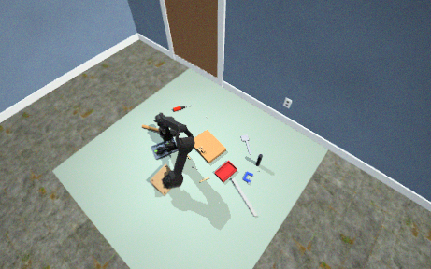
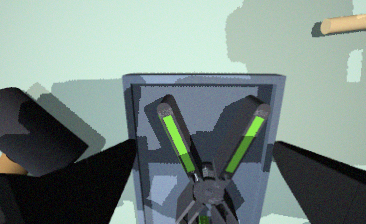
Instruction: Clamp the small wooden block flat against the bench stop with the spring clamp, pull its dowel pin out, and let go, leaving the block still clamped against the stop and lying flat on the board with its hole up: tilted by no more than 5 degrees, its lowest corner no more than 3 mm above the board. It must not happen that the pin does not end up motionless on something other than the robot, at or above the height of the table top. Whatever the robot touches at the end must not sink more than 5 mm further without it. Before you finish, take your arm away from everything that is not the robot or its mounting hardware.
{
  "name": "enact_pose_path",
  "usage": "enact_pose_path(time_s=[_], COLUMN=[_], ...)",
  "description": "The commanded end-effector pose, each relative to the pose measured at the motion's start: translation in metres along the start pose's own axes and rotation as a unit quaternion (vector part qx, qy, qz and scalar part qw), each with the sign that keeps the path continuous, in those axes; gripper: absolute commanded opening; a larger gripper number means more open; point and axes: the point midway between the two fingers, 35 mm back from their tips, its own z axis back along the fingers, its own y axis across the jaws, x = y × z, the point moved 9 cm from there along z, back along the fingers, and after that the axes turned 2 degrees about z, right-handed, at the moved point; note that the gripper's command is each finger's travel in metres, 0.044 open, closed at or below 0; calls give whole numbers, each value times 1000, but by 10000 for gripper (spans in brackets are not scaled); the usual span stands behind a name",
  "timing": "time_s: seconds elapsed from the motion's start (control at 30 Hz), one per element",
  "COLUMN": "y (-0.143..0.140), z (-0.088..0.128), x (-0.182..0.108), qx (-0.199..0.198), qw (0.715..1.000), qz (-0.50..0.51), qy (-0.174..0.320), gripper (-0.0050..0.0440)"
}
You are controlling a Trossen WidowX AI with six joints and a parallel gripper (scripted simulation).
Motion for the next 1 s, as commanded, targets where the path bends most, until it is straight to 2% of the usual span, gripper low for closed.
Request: enact_pose_path(time_s=[0.0, 0.8, 0.97], y=[-3, -3, -2], z=[-11, -11, -9], x=[-1, -1, -1], qx=[-10, -10, -7], qw=[1000, 1000, 1000], qz=[4, 4, 2], qy=[1, 1, 2], gripper=[440, 440, 390])
